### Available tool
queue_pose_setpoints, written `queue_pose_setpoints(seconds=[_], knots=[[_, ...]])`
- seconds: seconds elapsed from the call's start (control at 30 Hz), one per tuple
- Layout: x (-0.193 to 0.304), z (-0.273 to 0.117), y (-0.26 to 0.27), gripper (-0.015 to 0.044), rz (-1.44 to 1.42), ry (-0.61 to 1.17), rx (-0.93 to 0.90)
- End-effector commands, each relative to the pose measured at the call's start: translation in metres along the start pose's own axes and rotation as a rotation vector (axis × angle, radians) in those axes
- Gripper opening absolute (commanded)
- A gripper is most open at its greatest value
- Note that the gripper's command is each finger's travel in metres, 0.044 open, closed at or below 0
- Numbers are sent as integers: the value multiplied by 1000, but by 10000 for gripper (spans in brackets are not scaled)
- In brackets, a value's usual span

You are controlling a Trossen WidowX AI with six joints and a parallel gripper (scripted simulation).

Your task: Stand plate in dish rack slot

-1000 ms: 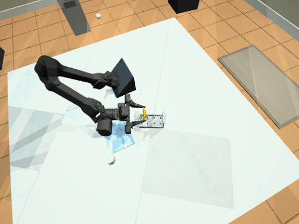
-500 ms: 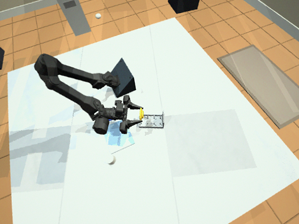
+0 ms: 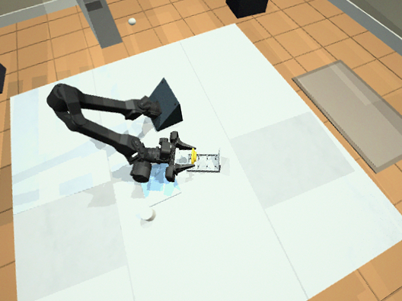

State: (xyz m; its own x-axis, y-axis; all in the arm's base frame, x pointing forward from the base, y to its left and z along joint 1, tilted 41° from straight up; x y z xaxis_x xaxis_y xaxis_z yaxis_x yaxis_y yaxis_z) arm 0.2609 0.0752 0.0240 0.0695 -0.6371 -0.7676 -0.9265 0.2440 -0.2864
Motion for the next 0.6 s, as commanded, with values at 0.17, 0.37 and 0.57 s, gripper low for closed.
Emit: queue_pose_setpoints(seconds=[0.17, 0.37, 0.57], knots=[[25, 3, 1, 0, 1, 2, -1], [21, 2, 1, 0, 6, 9, 0], [21, 2, 1, 0, 6, 9, 0]])
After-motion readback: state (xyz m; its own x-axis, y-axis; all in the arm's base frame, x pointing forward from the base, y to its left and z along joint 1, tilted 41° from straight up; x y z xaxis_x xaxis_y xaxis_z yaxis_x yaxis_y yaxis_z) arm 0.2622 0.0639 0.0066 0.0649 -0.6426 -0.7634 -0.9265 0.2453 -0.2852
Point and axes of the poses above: the point midway between the two fingers, 35 mm back from their tips, its own z axis out along the fingers, its own y axis across the jaws, x = y × z, the point moved 2 cm from there along -z, back along the fingers, and after that the axes turned 4 degrees about z, right-handed, at the moved point
